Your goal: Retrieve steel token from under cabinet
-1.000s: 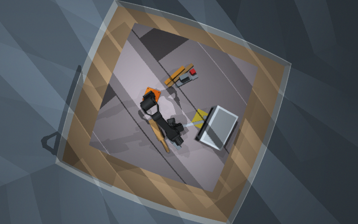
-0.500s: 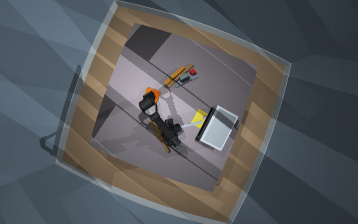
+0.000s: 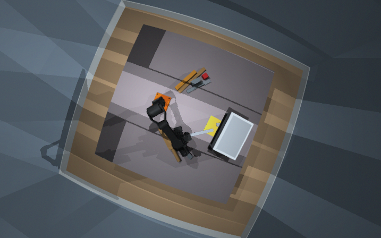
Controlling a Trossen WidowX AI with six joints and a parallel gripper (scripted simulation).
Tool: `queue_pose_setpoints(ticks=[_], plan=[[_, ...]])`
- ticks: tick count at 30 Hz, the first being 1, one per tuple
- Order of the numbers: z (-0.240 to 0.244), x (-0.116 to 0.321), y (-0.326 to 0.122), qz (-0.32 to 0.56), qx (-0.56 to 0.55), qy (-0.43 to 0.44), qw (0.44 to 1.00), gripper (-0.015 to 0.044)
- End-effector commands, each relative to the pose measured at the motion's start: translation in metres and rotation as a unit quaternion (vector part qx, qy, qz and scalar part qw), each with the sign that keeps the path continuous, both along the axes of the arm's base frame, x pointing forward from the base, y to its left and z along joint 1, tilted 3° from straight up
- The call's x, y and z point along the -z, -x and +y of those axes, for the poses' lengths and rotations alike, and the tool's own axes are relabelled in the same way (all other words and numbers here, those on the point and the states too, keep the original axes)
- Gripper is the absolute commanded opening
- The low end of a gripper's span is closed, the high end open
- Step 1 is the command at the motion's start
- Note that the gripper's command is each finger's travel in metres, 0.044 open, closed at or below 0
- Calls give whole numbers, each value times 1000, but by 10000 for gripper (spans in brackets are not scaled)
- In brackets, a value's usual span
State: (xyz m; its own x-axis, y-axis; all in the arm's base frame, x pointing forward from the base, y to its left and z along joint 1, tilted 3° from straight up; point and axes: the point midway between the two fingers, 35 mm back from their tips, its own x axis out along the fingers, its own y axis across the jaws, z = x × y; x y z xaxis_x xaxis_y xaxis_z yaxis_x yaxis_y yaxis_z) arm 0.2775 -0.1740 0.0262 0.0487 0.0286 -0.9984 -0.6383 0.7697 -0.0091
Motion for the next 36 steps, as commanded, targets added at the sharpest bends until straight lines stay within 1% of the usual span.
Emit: queue_pose_setpoints(ticks=[1, 15, 26, 36], plan=[[-5, -1, 5, 0, 0, 2, 1000, 0], [-16, -1, 19, 1, 0, 2, 1000, 0], [-31, -1, 20, 1, 0, 3, 1000, 0], [-25, -1, 13, 1, 0, 3, 1000, 0]])
